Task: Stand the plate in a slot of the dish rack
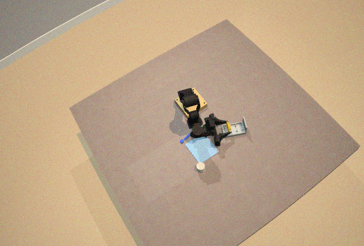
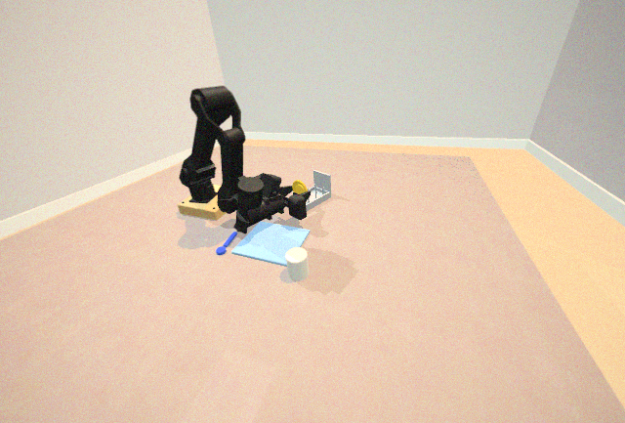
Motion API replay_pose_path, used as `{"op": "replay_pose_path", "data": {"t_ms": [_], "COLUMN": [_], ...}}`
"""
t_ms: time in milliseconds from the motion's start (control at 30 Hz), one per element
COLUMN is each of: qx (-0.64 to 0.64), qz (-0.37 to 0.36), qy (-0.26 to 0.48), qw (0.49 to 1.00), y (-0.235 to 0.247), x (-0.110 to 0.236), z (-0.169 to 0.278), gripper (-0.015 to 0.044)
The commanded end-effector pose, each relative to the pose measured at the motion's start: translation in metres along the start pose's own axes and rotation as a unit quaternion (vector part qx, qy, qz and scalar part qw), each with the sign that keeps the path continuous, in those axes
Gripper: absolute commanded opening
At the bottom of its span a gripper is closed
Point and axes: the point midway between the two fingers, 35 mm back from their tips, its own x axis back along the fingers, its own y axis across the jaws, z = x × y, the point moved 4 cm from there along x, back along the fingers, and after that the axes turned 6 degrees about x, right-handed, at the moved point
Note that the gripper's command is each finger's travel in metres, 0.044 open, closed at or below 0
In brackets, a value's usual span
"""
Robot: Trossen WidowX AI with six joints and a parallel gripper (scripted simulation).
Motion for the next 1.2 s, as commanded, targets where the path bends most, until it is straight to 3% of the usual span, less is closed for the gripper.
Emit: {"op": "replay_pose_path", "data": {"t_ms": [0, 67, 267, 633, 800, 1167], "qx": [0.0, 0.0, -0.001, -0.015, -0.018, -0.103], "qz": [0.0, 0.0, 0.0, 0.002, 0.004, 0.118], "qy": [0.0, 0.0, 0.0, -0.009, -0.009, 0.052], "qw": [1.0, 1.0, 1.0, 1.0, 1.0, 0.986], "y": [0.0, 0.0, -0.002, -0.025, -0.027, -0.081], "x": [0.0, 0.0, 0.0, 0.001, 0.001, -0.001], "z": [0.0, 0.0, -0.005, -0.099, -0.111, -0.114], "gripper": [0.0367, 0.04, 0.04, 0.04, 0.04, 0.04]}}
